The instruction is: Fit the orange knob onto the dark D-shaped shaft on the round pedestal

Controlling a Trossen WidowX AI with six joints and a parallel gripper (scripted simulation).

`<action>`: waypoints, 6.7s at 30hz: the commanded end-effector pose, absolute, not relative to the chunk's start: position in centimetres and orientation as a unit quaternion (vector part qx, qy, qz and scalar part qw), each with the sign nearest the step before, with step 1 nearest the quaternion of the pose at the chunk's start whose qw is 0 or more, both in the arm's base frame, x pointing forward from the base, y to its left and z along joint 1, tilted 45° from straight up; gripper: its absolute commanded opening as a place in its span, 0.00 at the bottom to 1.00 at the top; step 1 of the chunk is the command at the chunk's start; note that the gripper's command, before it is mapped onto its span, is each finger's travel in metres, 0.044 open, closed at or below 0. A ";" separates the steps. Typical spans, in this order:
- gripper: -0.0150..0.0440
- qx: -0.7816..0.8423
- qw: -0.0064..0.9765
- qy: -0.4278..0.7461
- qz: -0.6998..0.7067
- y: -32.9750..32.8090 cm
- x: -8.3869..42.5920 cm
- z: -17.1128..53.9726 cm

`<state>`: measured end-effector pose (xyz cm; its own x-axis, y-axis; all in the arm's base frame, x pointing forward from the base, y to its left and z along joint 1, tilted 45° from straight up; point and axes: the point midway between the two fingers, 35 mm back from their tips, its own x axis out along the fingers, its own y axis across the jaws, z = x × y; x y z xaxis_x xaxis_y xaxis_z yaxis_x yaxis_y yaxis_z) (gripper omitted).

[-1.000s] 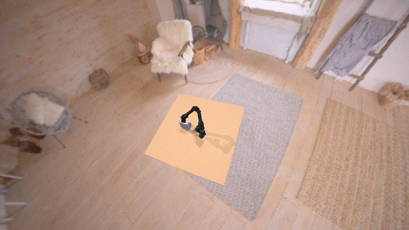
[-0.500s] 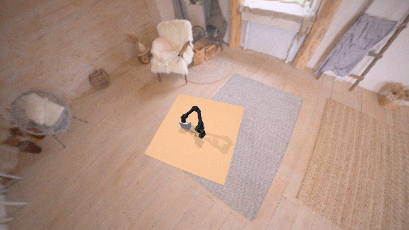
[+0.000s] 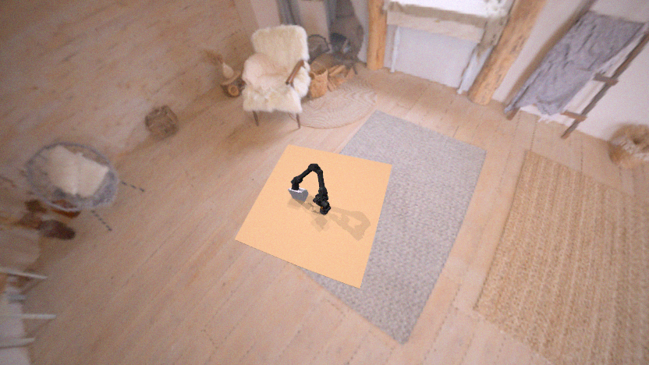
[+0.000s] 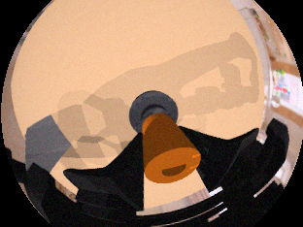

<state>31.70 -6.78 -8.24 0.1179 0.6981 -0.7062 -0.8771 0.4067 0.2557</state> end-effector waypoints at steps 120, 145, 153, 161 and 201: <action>0.25 -0.337 0.668 0.212 0.628 -7.0 31.8 -8.1; 0.25 -0.337 0.668 0.212 0.628 -6.7 31.7 -8.2; 0.25 -0.337 0.668 0.212 0.628 -6.8 31.7 -8.2; 0.25 -0.340 0.667 0.209 0.629 -7.2 31.8 -7.9; 0.25 -0.405 0.629 0.145 0.647 -6.8 31.8 -8.2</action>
<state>31.78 -6.79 -8.17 0.1189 0.6971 -0.7071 -0.9323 -0.1666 -0.3210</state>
